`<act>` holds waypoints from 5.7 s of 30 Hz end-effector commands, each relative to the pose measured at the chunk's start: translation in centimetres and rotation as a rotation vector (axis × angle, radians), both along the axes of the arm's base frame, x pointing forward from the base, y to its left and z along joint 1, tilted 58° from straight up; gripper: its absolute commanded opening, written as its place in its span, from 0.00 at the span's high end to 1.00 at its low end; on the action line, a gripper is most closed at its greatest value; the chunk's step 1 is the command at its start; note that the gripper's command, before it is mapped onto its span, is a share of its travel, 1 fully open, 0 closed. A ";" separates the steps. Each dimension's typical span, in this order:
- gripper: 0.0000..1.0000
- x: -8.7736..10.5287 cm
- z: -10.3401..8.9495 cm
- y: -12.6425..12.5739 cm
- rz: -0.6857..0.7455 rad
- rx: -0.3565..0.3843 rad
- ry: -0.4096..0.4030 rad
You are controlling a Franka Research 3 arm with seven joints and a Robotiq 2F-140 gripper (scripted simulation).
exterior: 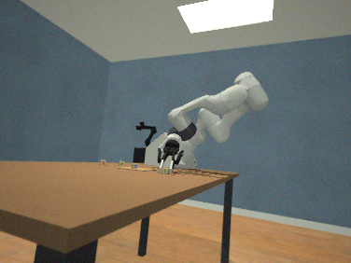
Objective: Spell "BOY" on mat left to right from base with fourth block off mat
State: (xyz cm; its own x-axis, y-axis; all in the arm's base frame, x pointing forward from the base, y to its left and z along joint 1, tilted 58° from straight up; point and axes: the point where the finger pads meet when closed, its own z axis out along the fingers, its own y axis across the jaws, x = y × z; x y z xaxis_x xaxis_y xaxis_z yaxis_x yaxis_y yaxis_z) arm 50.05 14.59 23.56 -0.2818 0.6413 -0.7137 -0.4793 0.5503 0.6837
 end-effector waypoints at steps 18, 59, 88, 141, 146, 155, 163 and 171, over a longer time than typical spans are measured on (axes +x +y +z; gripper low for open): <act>0.75 0.1 0.0 0.0 -0.002 -0.003 -0.003; 0.75 -0.9 2.5 -3.9 -0.002 -0.003 -0.003; 0.75 -0.5 3.8 -5.5 0.272 -0.207 0.225; 0.00 -0.4 5.6 -7.3 0.718 -0.573 0.442; 0.00 -0.4 5.6 -7.3 0.736 -0.625 0.370; 0.00 -0.5 5.5 -7.2 0.761 -0.706 0.255; 0.00 -0.5 5.5 -7.2 0.778 -0.763 0.173; 0.00 -0.5 5.4 -7.2 0.797 -0.831 0.070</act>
State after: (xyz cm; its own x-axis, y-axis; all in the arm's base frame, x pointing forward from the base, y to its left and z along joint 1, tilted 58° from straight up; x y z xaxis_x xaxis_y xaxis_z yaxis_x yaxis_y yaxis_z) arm 49.60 7.45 29.09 -0.5556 -0.3416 -0.7580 -0.8057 0.4463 0.3894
